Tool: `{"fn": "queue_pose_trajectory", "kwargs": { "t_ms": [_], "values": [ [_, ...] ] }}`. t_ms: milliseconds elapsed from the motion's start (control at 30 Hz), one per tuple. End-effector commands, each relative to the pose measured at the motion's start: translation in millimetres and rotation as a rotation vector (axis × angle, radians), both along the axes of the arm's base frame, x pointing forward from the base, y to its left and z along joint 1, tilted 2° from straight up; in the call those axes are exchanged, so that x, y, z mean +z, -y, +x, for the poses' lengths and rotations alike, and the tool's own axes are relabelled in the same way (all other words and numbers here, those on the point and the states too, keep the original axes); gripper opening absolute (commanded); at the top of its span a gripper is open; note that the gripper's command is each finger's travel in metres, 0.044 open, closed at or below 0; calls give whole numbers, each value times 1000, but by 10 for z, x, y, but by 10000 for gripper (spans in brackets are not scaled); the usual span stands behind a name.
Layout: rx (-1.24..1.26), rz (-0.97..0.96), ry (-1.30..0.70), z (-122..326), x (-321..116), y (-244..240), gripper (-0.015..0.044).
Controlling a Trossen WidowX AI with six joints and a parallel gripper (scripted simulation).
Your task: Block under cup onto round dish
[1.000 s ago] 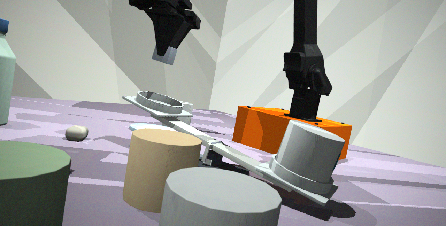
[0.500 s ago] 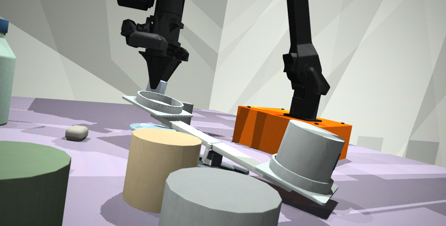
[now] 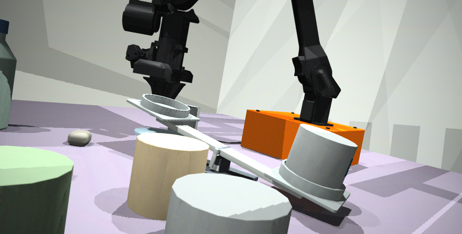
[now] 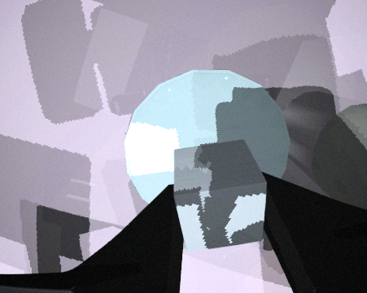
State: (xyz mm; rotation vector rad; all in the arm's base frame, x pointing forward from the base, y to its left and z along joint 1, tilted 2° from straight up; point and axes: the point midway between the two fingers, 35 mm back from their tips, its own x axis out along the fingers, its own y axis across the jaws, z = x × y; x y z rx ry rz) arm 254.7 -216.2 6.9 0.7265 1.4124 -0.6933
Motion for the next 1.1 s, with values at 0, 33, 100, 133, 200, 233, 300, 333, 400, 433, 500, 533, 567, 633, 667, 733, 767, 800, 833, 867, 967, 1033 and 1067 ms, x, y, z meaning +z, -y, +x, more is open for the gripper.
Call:
{"fn": "queue_pose_trajectory", "kwargs": {
  "t_ms": [0,33,100,133,200,233,300,333,400,433,500,533,567,633,667,733,767,800,833,867,967,1033,1067],
  "values": [
    [3,4,-9,-28,-165,-20,0],
    [3,4,-9,-28,-165,-20,0],
    [3,4,-9,-28,-168,-20,0],
    [3,4,-9,-27,-173,-20,0],
    [3,4,-9,-27,-190,-20,0],
    [3,4,-9,-26,-202,-20,0],
    [3,4,-9,-25,-232,-20,0],
    [3,4,-9,-24,-248,-20,0],
    [3,4,-9,-23,-281,-20,0],
    [3,4,-9,-23,-297,-20,0],
    [3,4,-9,-22,-330,-21,0],
    [3,4,-9,-22,-347,-21,0],
    [3,4,-9,-22,-360,-22,0],
    [1,5,-6,-11,-317,-14,26],
    [1,5,-6,-11,-317,-14,53],
    [1,5,-6,-11,-317,-14,105],
    [1,5,-6,-11,-317,-14,131],
    [1,5,-6,-11,-317,-14,158],
    [1,5,-6,-11,-317,-14,184],
    [1,5,-6,-11,-317,-14,210],
    [1,5,-6,-11,-317,-14,289],
    [1,5,-6,-11,-317,-14,341],
    [1,5,-6,-11,-317,-14,368]
  ]
}}
